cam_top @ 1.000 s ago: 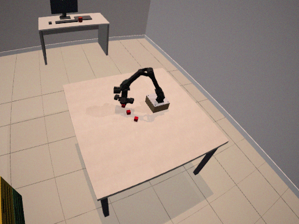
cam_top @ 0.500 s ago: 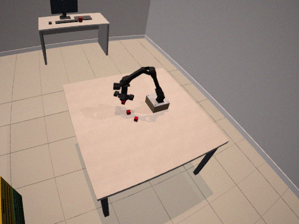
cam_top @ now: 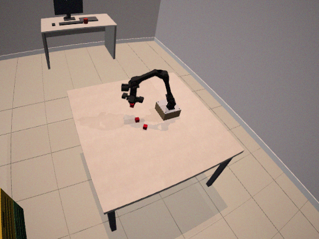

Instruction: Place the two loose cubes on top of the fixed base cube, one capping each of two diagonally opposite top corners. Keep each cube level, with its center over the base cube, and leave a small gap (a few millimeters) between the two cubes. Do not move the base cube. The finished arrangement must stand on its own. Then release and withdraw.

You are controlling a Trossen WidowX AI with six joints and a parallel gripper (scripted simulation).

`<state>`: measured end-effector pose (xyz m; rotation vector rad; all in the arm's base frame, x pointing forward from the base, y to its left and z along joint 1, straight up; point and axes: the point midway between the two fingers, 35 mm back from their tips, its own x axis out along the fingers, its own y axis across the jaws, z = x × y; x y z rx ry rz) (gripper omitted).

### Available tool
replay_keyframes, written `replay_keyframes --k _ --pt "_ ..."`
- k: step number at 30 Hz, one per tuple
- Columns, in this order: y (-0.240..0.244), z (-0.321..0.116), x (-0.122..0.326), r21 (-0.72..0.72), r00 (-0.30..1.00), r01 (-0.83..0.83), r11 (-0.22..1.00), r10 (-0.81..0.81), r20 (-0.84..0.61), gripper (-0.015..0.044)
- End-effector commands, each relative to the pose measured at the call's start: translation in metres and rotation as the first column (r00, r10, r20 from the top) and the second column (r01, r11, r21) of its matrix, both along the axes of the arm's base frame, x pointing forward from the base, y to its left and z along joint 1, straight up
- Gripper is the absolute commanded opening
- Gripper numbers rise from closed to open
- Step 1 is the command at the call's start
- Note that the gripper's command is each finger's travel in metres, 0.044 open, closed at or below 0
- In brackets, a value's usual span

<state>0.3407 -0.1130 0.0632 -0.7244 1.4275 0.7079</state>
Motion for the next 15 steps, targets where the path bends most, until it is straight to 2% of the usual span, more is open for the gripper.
replay_keyframes --k 1,15 --pt "0.000 0.013 -0.001 -0.004 1.000 0.002 1.000 -0.002 0.002 0.0105" --pt "0.034 0.008 0.004 0.002 0.994 0.113 0.994 -0.114 0.003 0.0105"
